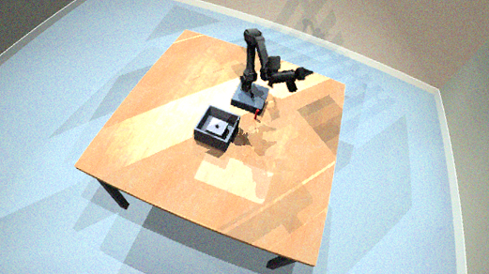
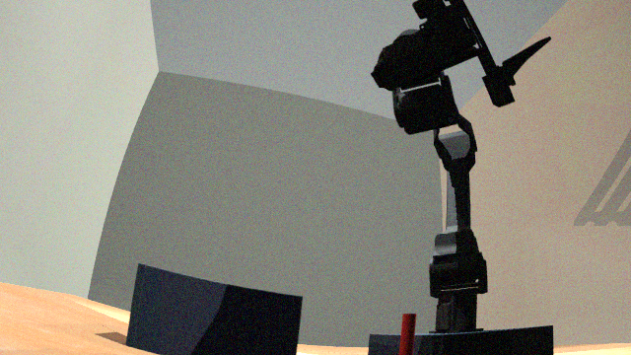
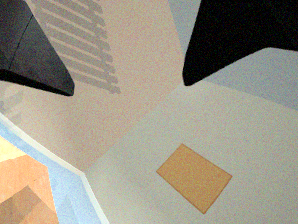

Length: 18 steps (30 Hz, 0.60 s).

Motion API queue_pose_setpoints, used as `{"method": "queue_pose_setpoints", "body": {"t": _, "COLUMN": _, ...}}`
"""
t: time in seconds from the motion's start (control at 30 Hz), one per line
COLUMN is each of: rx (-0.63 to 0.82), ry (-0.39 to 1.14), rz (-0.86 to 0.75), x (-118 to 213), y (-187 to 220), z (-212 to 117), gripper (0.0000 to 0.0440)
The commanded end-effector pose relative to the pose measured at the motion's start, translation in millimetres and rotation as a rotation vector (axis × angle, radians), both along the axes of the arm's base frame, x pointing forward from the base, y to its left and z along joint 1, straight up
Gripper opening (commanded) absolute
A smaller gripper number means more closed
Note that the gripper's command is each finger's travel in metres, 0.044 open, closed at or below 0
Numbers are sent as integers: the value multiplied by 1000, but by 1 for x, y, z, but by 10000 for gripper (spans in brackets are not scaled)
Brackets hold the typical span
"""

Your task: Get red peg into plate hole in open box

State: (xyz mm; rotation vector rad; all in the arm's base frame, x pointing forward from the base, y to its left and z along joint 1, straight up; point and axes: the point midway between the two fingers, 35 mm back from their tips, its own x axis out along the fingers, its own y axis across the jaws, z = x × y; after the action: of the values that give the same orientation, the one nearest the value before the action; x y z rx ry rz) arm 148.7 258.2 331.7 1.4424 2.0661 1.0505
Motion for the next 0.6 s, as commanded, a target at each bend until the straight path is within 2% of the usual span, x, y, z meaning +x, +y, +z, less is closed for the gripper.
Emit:
{"method": "queue_pose_setpoints", "body": {"t": 0.0, "rx": 12, "ry": 4, "rz": -32, "x": 6, "y": 1, "z": 2, "gripper": 417}}
{"method": "queue_pose_setpoints", "body": {"t": 0.07, "rx": 23, "ry": 21, "rz": -100, "x": 19, "y": 3, "z": 4, "gripper": 440}}
{"method": "queue_pose_setpoints", "body": {"t": 0.3, "rx": 16, "ry": 42, "rz": -349, "x": 65, "y": 4, "z": 11, "gripper": 440}}
{"method": "queue_pose_setpoints", "body": {"t": 0.57, "rx": -90, "ry": 46, "rz": -615, "x": 105, "y": -7, "z": 10, "gripper": 440}}
